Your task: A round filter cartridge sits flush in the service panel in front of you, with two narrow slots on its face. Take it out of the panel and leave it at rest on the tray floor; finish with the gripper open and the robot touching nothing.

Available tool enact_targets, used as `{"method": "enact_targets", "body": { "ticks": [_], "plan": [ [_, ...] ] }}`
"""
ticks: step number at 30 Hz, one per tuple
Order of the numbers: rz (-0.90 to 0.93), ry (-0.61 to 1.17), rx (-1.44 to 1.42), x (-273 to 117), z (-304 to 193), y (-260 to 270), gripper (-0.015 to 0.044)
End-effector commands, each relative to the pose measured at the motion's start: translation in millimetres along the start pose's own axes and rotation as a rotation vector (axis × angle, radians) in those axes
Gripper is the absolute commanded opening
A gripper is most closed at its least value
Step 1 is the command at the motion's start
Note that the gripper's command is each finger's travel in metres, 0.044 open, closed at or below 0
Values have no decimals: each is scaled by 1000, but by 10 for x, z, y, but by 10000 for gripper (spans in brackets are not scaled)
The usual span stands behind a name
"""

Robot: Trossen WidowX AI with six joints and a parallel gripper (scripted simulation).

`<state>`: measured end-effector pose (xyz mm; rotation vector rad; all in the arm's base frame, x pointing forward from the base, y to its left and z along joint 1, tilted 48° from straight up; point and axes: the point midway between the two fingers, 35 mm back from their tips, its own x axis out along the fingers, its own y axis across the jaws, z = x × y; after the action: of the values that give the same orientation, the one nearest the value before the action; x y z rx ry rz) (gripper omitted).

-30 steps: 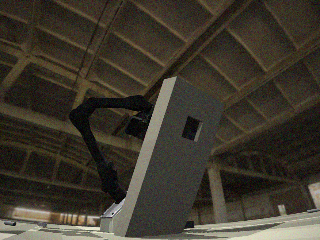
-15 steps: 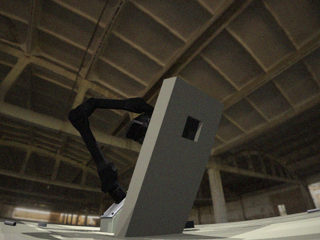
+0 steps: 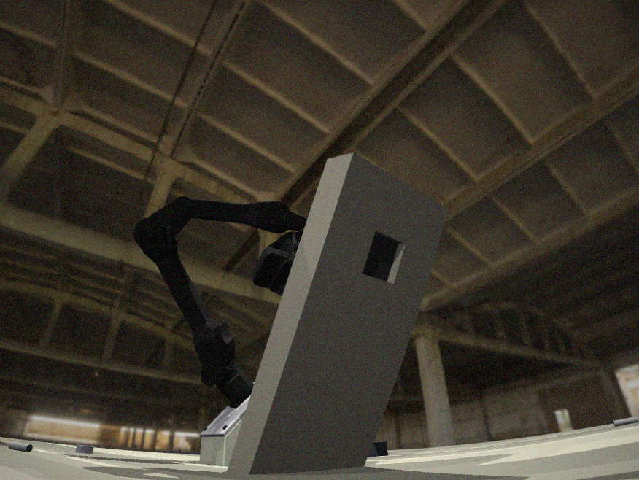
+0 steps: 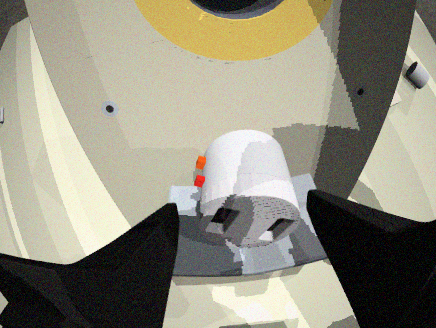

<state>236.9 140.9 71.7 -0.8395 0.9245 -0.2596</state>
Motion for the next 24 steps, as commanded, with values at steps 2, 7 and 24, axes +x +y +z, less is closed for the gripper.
{"method": "enact_targets", "body": {
  "ticks": [2, 7, 24],
  "plan": [
    [-7, -3, -5, 75, -15, -19, 305],
    [-2, 0, 0, 57, -4, -8, 265],
    [-3, 0, 0, 35, 44, -8, 34]
  ]
}}
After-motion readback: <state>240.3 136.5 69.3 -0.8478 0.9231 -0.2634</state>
